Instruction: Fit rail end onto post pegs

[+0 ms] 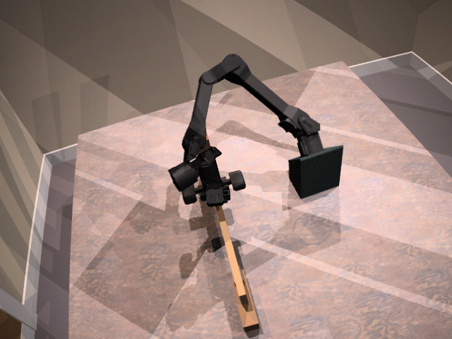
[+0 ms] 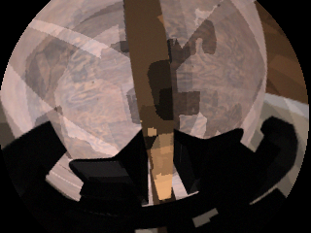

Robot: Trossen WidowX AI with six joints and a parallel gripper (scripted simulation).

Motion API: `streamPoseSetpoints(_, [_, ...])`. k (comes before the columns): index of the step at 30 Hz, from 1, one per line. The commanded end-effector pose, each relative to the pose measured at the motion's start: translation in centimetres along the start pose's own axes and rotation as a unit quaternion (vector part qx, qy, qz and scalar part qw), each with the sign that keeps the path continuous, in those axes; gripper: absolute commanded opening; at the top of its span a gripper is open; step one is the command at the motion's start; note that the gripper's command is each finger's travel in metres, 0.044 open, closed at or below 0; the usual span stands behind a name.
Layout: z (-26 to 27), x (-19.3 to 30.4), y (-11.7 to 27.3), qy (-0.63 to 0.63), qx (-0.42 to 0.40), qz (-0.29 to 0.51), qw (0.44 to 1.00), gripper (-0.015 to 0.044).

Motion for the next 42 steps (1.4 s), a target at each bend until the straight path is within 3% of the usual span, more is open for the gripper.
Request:
streamPoseSetpoints(1, [-0.07,-0.11,0.14,0.001,0.003,-0.003,1.000,0.0000])
streamPoseSetpoints(42, [-0.04,-0.24,0.31,0.001,0.003,-0.003,1.000,0.0000])
Point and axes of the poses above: the point midway between the two fingers, 35 mm back from their tips, its own y axis back along the fingers, its own z axis across the jaws, x = y × z, the point moved 4 cm from there along y, back along the fingers, and after that the axes turned 5 degrees about -y, right-handed, at the moved point
